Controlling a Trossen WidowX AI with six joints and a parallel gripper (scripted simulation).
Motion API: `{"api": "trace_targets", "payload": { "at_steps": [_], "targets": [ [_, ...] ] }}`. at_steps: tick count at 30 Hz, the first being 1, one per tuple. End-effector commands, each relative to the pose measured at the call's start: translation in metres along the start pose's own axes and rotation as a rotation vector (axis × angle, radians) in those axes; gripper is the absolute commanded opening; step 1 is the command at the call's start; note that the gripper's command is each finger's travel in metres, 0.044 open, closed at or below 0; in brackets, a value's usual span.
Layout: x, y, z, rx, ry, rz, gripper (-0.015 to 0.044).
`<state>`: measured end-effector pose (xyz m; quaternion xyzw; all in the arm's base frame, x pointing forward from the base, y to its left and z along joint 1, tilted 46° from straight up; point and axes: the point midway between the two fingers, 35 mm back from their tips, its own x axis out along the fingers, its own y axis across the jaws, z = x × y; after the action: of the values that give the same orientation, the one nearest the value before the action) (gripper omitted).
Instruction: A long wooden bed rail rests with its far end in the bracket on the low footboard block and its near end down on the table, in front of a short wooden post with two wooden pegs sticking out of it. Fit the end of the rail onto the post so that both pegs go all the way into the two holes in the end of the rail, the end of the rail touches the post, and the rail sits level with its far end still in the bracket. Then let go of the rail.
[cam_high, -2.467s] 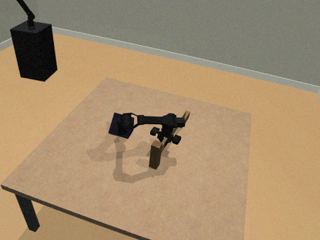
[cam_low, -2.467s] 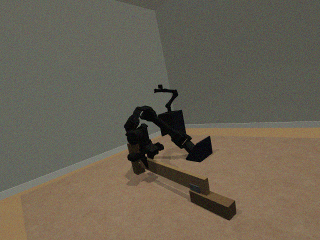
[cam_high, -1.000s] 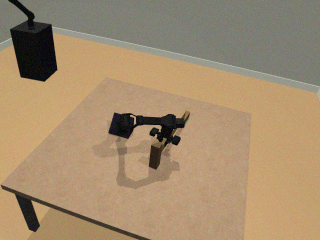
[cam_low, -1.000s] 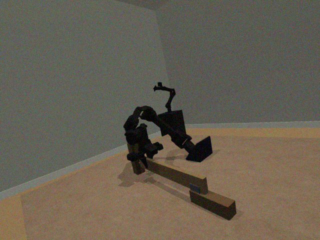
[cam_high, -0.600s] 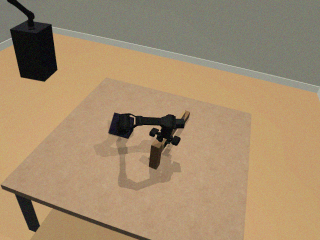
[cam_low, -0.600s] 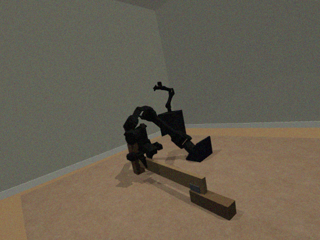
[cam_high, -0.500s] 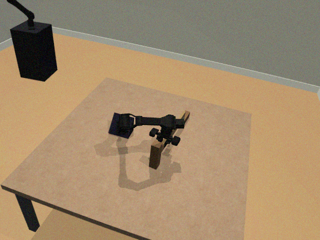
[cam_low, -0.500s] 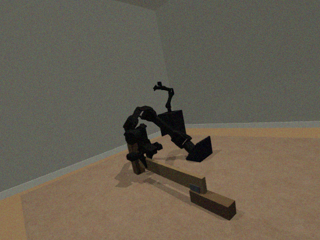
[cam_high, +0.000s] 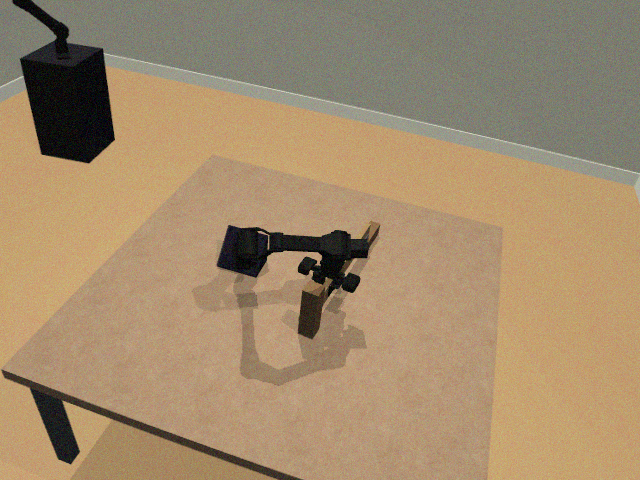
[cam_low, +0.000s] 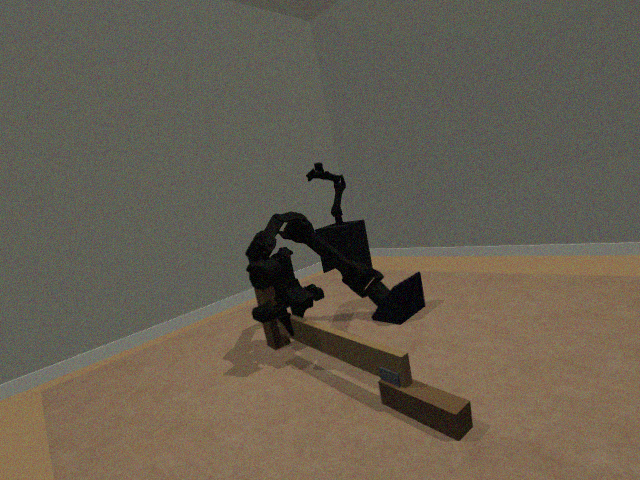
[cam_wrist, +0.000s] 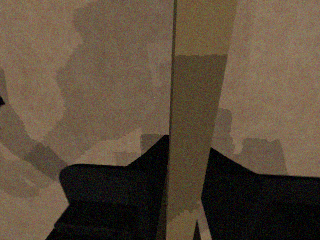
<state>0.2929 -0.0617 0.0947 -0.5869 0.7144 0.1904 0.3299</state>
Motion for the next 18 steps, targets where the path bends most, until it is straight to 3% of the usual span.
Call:
{"api": "trace_targets", "payload": {
  "at_steps": [1, 18],
  "targets": [
    [-0.0008, -0.0001, -0.002, -0.003, 0.001, -0.002, 0.0],
    [-0.0021, 0.0, -0.0073, -0.003, 0.001, -0.002, 0.0]
  ]
}}
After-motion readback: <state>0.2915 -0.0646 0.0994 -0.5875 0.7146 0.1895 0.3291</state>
